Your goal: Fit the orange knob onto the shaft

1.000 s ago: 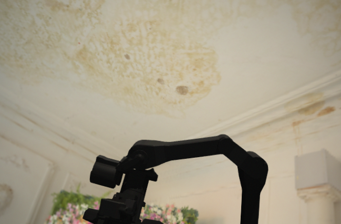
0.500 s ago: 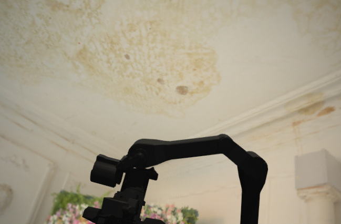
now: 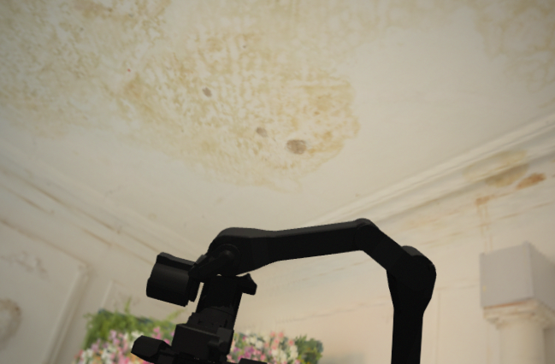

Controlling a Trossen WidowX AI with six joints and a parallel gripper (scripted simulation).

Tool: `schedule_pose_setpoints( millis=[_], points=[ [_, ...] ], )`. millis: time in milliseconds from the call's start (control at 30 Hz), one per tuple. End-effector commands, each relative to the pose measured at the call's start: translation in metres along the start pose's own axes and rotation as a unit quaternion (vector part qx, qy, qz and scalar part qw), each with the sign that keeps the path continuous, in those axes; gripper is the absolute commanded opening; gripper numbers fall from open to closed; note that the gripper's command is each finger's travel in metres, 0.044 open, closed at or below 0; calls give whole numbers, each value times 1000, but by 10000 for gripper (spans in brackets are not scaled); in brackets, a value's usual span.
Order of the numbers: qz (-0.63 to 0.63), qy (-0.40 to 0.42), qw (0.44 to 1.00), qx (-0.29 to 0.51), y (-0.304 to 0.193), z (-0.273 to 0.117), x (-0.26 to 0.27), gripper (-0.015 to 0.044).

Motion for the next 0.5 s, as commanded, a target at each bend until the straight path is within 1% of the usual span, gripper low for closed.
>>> schedule_pose_setpoints(
  millis=[0, 300, 467],
  points=[
    [-4, -1, 1000, 0, 0, 0, 0, 0],
    [-9, -1, 1000, 0, 2, -4, 0, 0],
    [-89, -1, 996, 0, 1, -4, -1, 0]
  ],
)
Point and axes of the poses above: the point midway between the two fingers, 35 mm back from their tips, its own z axis out along the fingers, its own x axis across the jaws, y = z × x, the point moved 9 cm from there along -z, back along the fingers, and after that the axes turned 3 degrees about -z, right-handed, at the moved point
